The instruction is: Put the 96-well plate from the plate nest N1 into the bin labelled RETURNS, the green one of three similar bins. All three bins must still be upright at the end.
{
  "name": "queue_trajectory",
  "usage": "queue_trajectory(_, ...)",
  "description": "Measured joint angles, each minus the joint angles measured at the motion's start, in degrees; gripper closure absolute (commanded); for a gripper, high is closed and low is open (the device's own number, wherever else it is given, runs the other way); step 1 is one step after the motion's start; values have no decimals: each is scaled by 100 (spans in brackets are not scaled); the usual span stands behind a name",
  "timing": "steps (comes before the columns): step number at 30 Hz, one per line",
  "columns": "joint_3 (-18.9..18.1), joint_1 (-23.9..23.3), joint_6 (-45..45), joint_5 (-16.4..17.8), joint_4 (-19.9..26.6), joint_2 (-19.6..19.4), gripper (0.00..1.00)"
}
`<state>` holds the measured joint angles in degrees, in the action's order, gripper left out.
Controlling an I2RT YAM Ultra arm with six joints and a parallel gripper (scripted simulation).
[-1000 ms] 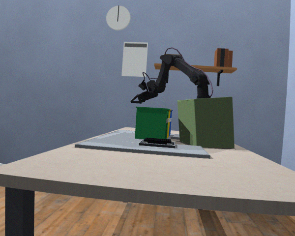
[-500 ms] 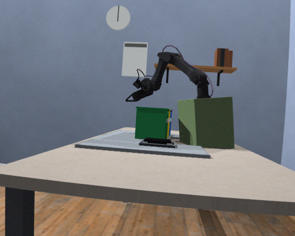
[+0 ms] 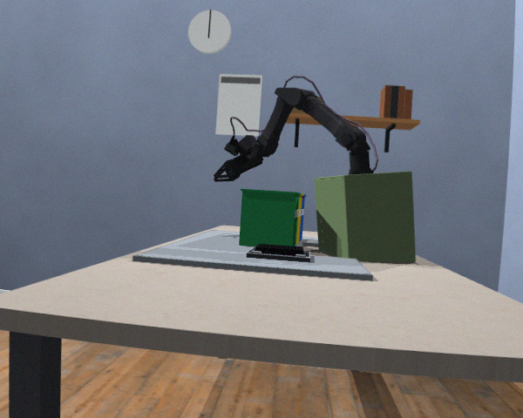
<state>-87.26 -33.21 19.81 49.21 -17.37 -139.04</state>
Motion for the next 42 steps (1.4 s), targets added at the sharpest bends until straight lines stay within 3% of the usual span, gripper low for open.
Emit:
queue_trajectory(24,282,1204,-861,-667,754,481,0)
queue_trajectory(30,229,1394,-1078,-844,1182,503,0)
queue_trajectory(35,498,1685,-1281,-1021,1174,691,0)
queue_trajectory(42,505,2074,-1545,-1193,1401,791,0)
